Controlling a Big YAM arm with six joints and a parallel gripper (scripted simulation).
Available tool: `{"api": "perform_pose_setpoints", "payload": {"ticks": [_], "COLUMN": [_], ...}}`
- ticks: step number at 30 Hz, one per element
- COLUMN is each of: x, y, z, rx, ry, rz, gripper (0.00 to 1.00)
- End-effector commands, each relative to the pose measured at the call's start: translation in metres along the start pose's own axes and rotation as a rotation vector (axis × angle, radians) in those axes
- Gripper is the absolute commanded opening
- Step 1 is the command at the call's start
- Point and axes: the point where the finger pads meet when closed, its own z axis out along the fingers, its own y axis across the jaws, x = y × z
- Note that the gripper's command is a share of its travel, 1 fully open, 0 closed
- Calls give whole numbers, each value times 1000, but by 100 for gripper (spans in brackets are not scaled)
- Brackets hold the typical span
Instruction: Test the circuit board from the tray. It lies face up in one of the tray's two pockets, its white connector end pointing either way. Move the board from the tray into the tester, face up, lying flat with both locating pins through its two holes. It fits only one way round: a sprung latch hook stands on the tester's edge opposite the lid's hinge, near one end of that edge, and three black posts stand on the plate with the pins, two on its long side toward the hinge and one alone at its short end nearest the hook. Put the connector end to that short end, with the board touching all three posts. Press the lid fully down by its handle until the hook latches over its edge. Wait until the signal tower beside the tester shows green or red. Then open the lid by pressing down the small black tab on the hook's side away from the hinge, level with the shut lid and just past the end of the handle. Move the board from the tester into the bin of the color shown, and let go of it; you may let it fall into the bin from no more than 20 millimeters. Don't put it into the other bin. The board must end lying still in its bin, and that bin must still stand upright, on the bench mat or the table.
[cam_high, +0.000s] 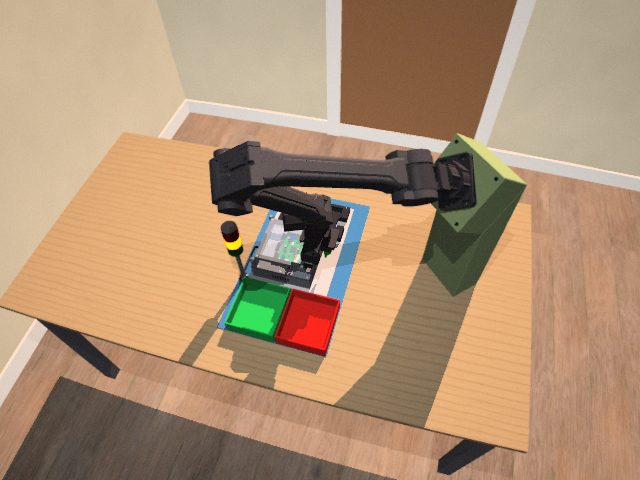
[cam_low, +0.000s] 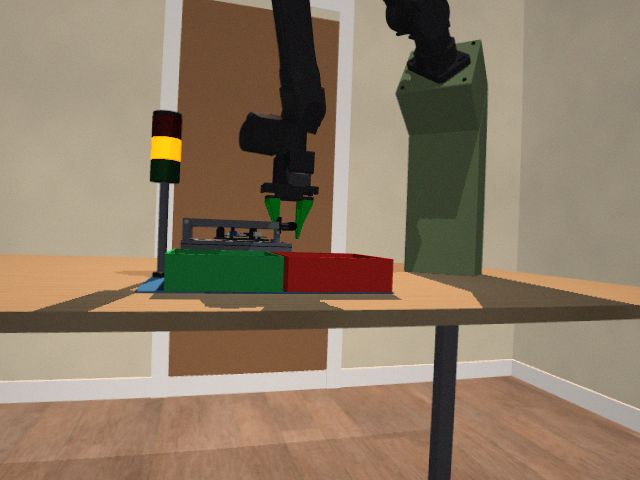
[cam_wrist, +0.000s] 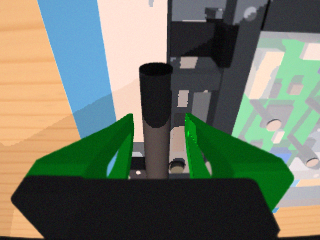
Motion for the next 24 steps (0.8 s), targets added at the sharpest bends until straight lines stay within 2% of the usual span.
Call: {"api": "perform_pose_setpoints", "payload": {"ticks": [1, 4, 6, 24], "x": [-3, 8, 3, 3], "y": [7, 1, 7, 7], "z": [14, 10, 13, 13], "rx": [-20, -7, -22, -22], "ry": [-9, 6, 2, 1], "rz": [2, 12, 7, 6], "gripper": [48, 48, 48, 48]}}
